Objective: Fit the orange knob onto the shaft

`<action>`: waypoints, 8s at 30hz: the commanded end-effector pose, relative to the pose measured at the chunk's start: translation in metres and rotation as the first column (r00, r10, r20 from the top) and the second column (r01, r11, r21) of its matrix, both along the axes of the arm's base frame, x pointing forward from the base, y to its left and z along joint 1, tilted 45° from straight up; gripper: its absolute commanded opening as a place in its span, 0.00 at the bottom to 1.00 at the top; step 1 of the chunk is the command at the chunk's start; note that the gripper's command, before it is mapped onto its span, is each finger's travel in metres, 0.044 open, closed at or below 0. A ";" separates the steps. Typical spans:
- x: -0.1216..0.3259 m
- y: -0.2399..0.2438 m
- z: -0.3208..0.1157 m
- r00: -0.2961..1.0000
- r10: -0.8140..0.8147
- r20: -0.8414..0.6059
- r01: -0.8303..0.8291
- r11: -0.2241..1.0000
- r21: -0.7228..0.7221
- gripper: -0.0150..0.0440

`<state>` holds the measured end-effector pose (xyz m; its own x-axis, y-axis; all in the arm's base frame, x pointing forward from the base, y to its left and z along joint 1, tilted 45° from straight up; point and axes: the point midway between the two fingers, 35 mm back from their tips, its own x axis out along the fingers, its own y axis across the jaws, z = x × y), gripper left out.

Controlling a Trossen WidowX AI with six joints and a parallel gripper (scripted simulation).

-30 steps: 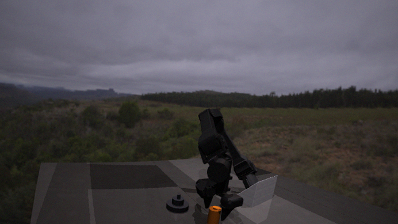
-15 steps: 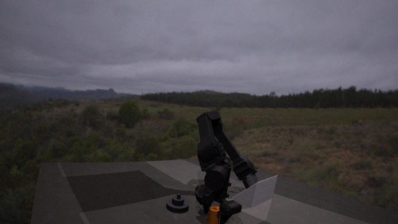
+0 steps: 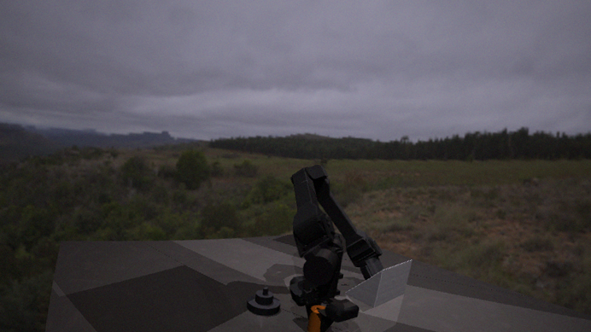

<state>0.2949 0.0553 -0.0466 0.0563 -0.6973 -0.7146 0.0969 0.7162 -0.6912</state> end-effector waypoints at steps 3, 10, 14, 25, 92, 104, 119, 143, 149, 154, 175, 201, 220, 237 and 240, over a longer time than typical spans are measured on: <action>0.000 -0.001 0.000 1.000 0.006 -0.001 -0.006 1.000 -0.005 0.53; 0.002 0.015 0.011 1.000 0.007 -0.001 -0.007 1.000 0.000 0.25; 0.003 0.033 0.024 1.000 0.008 -0.002 -0.008 1.000 0.004 0.25; -0.005 0.081 0.066 1.000 0.011 -0.001 -0.011 1.000 0.008 0.25; 0.047 -0.039 0.165 1.000 0.007 -0.001 -0.007 1.000 -0.007 0.25; 0.049 -0.055 0.155 1.000 0.006 0.000 -0.006 1.000 -0.010 0.25; 0.051 -0.058 0.155 1.000 0.005 0.001 -0.005 1.000 -0.010 0.25; 0.048 -0.059 0.152 1.000 0.005 0.001 -0.005 1.000 -0.010 0.25; 0.049 -0.061 0.150 1.000 0.005 0.001 -0.005 1.000 -0.010 0.25; 0.049 -0.059 0.151 1.000 0.005 0.001 -0.005 1.000 -0.010 0.25; 0.055 -0.060 0.150 0.978 0.151 -0.146 -0.154 0.988 -0.011 0.25; 0.048 -0.058 0.155 0.913 0.288 -0.289 -0.298 0.954 0.010 0.25; 0.052 -0.062 0.150 0.913 0.288 -0.289 -0.298 0.954 0.010 0.25; 0.048 -0.058 0.153 0.909 0.294 -0.295 -0.304 0.953 0.011 0.25; 0.048 -0.058 0.153 0.875 0.341 -0.345 -0.354 0.935 0.025 0.25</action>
